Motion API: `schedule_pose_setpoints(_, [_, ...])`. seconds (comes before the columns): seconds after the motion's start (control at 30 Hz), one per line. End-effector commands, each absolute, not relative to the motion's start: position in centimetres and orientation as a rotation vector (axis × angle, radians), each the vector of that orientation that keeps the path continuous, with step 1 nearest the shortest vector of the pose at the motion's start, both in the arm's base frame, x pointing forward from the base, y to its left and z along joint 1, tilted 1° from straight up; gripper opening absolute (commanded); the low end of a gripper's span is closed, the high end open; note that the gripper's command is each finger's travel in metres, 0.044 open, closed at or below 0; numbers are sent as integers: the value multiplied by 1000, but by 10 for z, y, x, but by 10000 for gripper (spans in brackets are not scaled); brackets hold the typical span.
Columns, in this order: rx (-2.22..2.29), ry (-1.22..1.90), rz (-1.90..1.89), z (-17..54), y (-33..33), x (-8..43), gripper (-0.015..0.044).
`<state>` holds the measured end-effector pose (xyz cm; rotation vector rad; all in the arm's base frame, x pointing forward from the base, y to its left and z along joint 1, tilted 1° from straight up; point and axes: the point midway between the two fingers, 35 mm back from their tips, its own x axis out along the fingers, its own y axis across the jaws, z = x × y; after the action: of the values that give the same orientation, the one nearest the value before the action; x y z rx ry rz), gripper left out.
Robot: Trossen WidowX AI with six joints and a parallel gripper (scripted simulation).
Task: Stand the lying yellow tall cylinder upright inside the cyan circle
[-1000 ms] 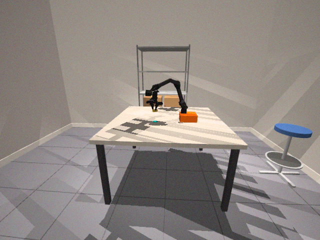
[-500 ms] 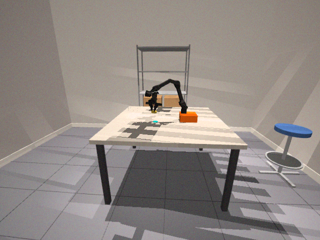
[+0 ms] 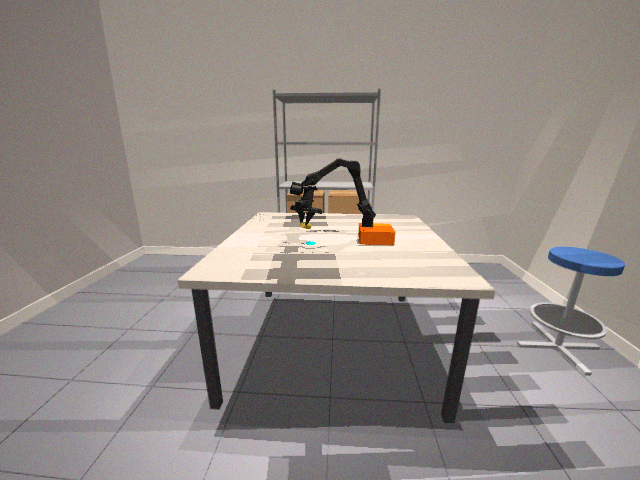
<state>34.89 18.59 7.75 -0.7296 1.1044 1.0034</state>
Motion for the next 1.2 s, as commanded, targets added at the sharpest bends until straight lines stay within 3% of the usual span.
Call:
schedule_pose_setpoints(0.0, [-691, 1089, 1004, 73, 186, 350, 105])
schedule_pose_setpoints(1.17, [-482, 915, 1015, 61, 188, 369, 105])
